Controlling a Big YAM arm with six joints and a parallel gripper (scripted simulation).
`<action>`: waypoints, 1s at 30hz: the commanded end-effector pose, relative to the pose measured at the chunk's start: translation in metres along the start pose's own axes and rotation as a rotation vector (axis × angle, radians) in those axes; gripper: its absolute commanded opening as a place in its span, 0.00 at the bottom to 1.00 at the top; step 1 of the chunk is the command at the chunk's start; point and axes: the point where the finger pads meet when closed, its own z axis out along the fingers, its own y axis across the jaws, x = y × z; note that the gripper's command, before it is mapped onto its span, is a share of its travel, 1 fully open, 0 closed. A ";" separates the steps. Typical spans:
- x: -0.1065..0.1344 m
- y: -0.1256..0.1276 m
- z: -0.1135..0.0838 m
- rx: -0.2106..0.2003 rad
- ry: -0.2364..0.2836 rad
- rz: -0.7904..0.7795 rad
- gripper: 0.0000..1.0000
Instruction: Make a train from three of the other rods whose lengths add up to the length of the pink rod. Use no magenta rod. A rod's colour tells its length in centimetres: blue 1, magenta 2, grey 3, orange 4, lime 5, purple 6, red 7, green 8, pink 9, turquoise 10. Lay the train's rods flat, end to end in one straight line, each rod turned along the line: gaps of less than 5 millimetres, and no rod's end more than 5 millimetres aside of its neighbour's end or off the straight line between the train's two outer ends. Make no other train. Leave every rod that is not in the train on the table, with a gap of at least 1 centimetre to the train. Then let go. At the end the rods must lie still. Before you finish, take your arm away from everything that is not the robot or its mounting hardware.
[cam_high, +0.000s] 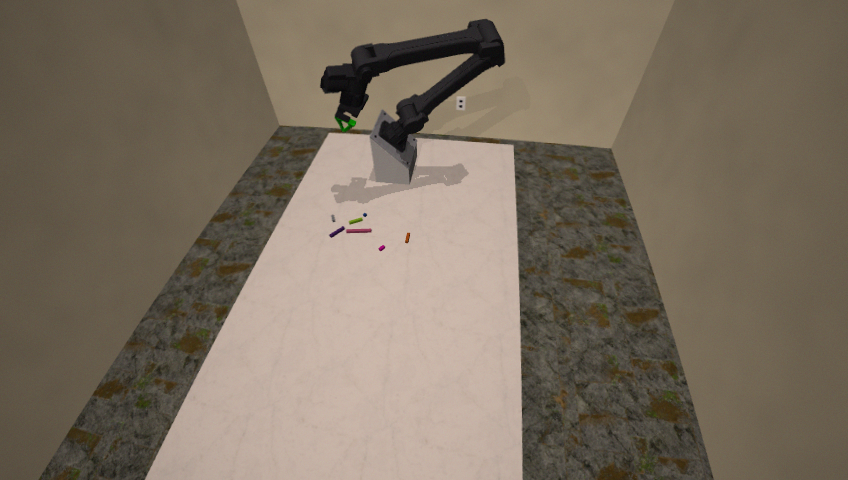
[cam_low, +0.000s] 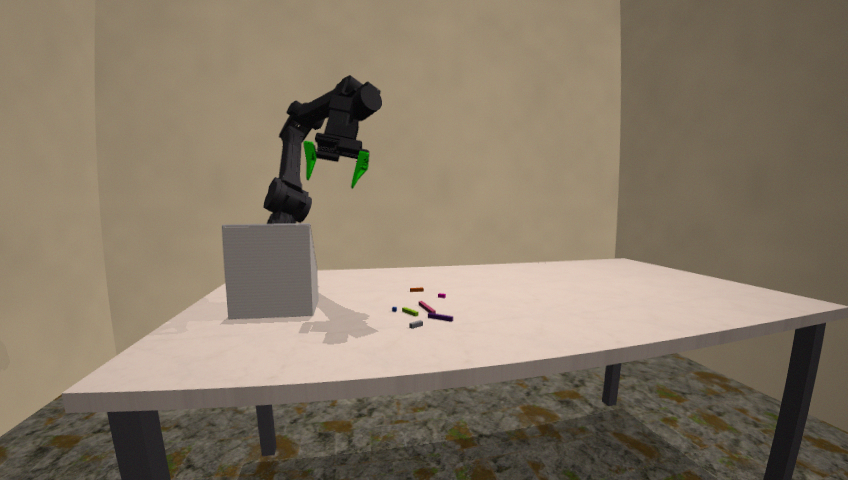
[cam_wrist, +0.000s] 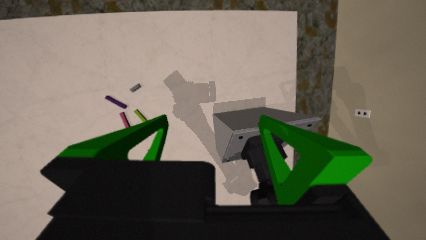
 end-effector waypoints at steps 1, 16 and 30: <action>-0.020 0.017 -0.027 -0.043 -0.064 -0.012 1.00; -0.021 0.034 -0.015 -0.060 -0.041 -0.116 1.00; -0.023 0.049 -0.011 -0.101 -0.042 -0.218 1.00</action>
